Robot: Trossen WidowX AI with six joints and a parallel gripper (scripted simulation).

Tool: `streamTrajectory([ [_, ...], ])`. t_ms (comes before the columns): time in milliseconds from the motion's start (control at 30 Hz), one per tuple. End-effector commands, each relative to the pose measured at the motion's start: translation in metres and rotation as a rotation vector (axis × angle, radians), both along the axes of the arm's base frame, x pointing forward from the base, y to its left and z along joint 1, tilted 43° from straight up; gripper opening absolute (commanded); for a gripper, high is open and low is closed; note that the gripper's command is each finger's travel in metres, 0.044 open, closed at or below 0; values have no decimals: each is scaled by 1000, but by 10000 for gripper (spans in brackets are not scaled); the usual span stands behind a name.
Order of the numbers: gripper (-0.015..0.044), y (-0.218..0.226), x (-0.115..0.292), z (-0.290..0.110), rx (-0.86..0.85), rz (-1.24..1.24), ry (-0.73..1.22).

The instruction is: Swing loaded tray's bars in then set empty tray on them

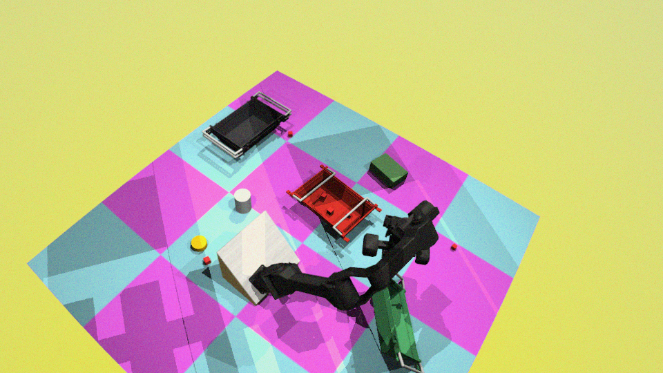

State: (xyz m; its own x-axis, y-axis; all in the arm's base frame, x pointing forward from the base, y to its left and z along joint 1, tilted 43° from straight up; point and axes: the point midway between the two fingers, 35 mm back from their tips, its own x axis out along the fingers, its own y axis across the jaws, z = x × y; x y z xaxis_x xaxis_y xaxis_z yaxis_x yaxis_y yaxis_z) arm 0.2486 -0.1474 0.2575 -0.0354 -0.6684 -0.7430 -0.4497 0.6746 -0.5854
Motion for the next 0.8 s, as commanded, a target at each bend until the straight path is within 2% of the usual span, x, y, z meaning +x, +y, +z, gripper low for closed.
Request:
streamTrajectory([
  [0,0,-8,-20,10,-6,45,54],
  [233,0,-17,-52,28,-15,119,128],
  [767,0,-6,-64,19,-14,123,133],
])
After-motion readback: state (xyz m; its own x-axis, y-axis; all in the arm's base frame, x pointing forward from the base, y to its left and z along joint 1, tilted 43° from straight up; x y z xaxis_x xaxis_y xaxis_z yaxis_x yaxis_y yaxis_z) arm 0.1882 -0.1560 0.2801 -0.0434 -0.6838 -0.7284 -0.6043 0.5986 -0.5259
